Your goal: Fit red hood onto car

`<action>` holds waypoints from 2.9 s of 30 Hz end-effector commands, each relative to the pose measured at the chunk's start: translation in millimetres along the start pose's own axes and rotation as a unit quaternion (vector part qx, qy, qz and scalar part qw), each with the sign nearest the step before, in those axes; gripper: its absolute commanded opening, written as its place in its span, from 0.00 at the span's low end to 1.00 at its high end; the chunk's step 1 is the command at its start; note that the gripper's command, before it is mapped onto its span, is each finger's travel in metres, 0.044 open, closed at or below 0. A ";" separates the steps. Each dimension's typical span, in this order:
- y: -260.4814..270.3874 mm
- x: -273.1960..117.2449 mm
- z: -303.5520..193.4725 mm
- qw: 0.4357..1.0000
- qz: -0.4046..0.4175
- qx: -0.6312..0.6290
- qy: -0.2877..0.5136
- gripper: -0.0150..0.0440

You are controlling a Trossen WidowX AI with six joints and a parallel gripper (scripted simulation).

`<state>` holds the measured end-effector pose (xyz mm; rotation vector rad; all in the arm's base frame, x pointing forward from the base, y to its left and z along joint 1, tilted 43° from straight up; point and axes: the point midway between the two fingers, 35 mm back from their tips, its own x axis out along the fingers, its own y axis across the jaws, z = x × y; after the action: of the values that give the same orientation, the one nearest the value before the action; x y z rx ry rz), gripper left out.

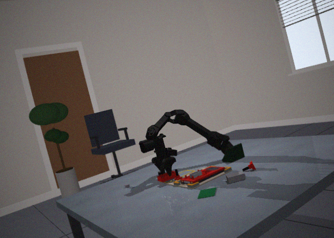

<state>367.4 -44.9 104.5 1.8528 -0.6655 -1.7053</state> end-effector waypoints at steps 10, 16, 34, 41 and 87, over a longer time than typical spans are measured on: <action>-0.5 -11.7 -1.2 1.000 0.000 0.001 0.000 1.00; -1.6 -71.5 -0.4 1.000 0.002 0.000 0.002 1.00; -6.8 -70.8 -3.4 0.997 -0.014 0.074 0.028 1.00; -20.8 -53.0 -10.0 0.894 -0.112 0.424 0.095 1.00; -4.9 -37.4 23.0 0.008 -0.497 0.868 0.001 1.00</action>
<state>342.0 -15.3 132.0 -0.7349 0.4225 -0.1644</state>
